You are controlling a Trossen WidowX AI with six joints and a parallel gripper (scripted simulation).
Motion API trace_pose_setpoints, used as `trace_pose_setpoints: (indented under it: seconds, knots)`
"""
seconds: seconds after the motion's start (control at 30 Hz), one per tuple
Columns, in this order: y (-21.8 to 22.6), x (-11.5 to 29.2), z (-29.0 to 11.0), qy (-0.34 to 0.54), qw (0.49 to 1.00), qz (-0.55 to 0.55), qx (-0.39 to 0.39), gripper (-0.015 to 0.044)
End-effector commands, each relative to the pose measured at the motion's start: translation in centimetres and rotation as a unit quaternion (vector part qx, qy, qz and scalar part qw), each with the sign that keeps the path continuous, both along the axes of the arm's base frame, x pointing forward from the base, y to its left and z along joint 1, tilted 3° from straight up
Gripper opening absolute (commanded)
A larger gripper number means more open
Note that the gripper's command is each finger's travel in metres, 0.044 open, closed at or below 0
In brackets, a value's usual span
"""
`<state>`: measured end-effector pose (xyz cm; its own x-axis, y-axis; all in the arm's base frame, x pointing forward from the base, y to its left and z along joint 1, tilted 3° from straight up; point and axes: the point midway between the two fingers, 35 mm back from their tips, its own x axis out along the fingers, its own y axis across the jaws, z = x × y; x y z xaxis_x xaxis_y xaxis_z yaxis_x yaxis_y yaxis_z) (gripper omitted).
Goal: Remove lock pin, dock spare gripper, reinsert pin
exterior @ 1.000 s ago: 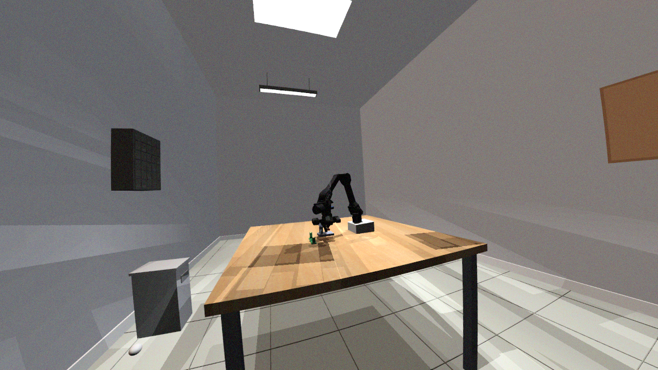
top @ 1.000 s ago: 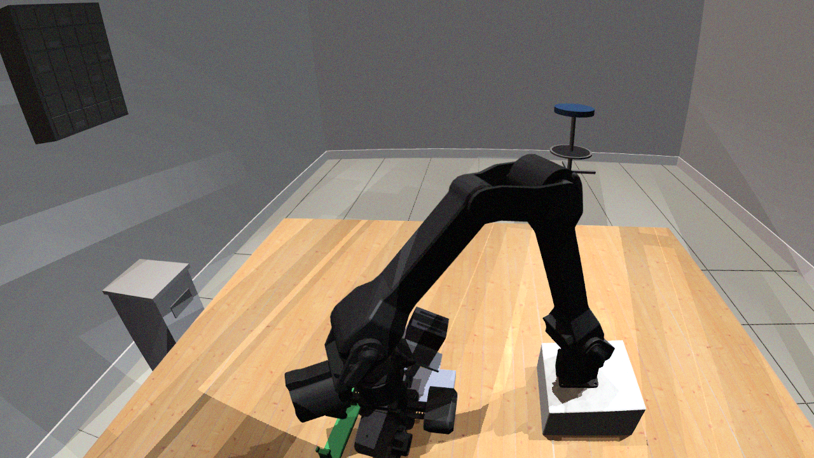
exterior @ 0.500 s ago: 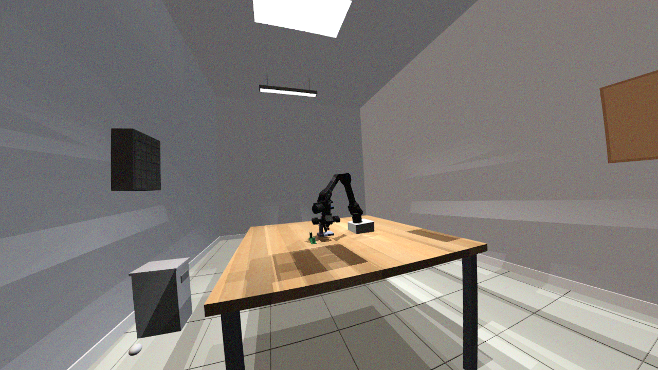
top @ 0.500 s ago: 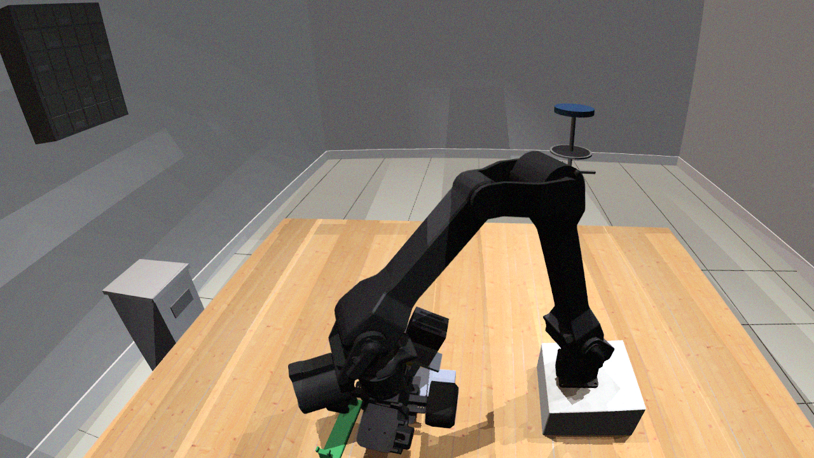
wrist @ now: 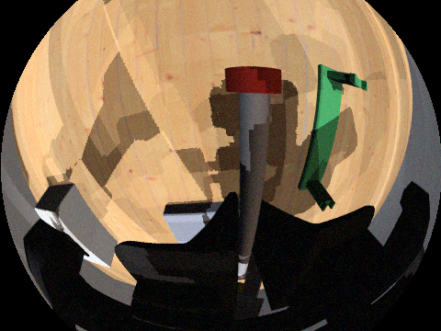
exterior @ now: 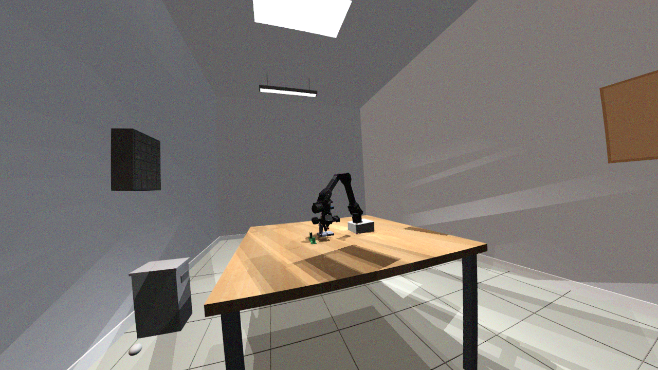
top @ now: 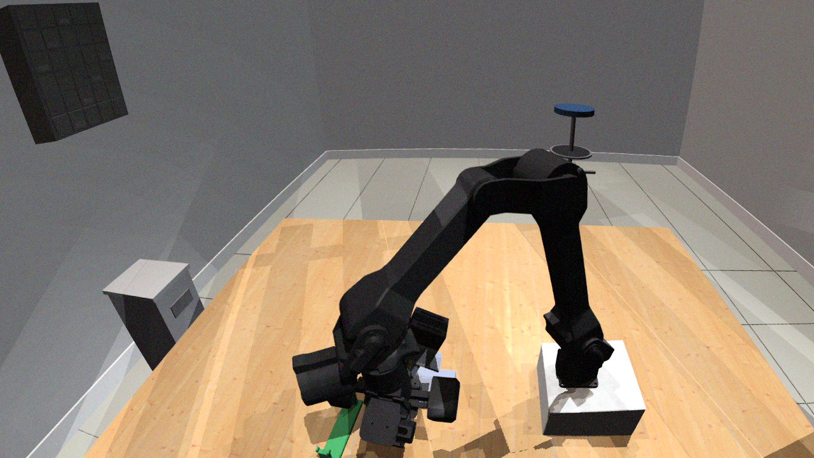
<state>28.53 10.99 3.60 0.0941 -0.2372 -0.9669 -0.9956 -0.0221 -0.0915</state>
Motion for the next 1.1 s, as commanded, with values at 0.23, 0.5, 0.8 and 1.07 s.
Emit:
trace_pose_setpoints:
  seconds: [0.23, 0.5, 0.8, 1.07]
  knots:
    - [-0.6, -0.1, -0.1, 0.0, 1.0, 0.002, -0.002, 0.0]
    - [-1.1, 0.0, -0.1, -0.001, 1.0, 0.002, -0.002, 0.0]
    - [-1.5, 0.0, -0.1, -0.001, 1.0, 0.002, -0.001, 0.0]
    - [-1.9, 0.0, -0.1, -0.001, 1.0, 0.002, -0.001, 0.0]
